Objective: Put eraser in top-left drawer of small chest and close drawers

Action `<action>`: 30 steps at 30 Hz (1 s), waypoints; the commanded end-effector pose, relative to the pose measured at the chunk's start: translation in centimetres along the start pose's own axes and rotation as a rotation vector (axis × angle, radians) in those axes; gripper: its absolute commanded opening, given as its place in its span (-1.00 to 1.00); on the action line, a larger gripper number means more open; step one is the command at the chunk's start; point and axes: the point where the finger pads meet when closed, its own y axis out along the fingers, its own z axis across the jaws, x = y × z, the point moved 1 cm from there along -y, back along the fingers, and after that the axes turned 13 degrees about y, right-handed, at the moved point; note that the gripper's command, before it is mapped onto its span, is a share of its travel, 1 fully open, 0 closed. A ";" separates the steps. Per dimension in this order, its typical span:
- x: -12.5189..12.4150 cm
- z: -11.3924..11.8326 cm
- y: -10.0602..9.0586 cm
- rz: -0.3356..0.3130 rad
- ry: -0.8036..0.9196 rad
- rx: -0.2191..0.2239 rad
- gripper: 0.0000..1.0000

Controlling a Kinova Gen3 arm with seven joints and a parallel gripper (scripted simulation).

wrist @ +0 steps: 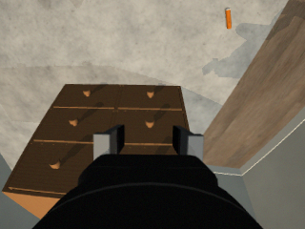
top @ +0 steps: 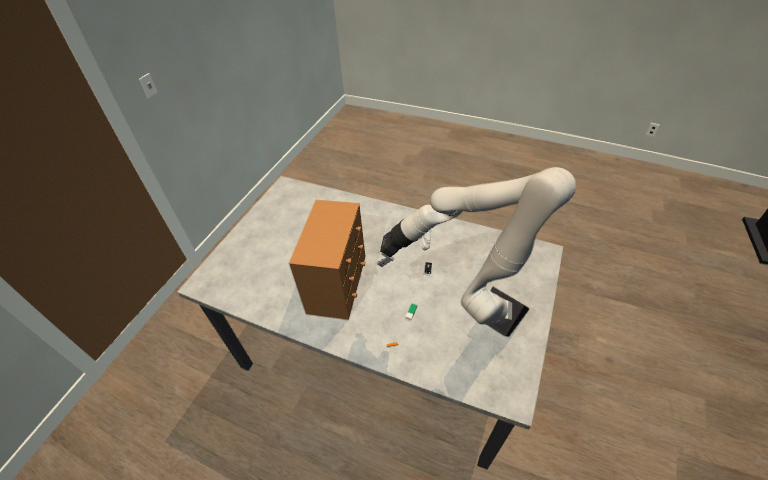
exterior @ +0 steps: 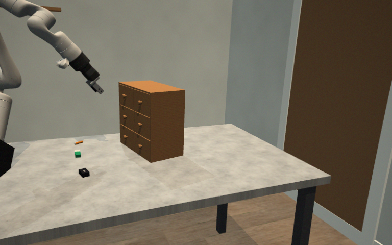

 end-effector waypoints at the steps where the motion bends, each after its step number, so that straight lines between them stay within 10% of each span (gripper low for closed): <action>1: 0.0 0.3 0.4 -0.034 0.002 0.021 1.00; 30: -0.4 0.3 2.0 -0.137 0.002 0.047 1.00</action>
